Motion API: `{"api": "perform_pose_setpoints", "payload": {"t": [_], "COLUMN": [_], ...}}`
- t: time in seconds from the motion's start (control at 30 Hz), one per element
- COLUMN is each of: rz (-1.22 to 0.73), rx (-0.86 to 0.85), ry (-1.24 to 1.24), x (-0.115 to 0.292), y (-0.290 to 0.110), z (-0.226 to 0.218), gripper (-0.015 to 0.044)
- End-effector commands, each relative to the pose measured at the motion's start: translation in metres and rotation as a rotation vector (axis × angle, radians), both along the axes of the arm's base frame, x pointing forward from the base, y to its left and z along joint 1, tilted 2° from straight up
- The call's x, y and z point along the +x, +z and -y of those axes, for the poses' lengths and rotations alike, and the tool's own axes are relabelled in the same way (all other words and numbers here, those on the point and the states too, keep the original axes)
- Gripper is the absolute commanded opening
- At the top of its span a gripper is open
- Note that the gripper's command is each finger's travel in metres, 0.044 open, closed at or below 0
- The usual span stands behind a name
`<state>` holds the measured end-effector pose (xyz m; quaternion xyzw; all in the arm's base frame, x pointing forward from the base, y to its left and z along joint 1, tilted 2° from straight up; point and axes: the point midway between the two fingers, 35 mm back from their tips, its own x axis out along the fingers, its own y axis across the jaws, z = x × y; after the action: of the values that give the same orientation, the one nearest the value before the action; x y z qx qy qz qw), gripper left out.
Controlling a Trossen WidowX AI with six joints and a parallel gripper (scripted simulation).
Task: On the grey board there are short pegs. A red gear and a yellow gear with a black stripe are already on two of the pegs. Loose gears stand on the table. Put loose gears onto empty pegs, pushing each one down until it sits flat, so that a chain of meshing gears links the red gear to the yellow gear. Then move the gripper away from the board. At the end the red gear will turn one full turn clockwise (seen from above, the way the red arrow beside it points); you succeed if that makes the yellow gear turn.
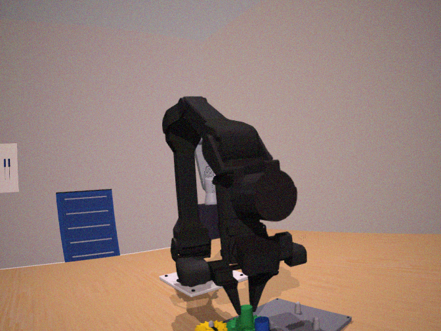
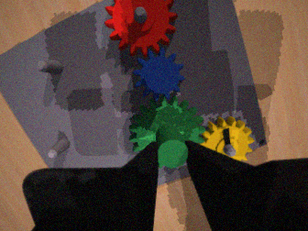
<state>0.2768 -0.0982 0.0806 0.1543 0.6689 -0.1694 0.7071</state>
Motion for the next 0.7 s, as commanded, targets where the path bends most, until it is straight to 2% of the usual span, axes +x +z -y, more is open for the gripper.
{"api": "perform_pose_setpoints", "payload": {"t": [0.0, 0.23, 0.4, 0.43, 0.67], "rz": [0.002, 0.003, 0.002, 0.001, -0.001], "rx": [0.005, 0.007, 0.005, 0.004, 0.001], "ry": [-0.072, -0.121, -0.068, -0.049, 0.011], "x": [-0.001, 0.0, 0.0, 0.0, 0.0], "y": [-0.002, -0.003, -0.001, 0.0, 0.018], "z": [0.0, 0.001, 0.001, 0.001, 0.0], "gripper": [0.0, 0.0, 0.0131, 0.014, 0.014]}}
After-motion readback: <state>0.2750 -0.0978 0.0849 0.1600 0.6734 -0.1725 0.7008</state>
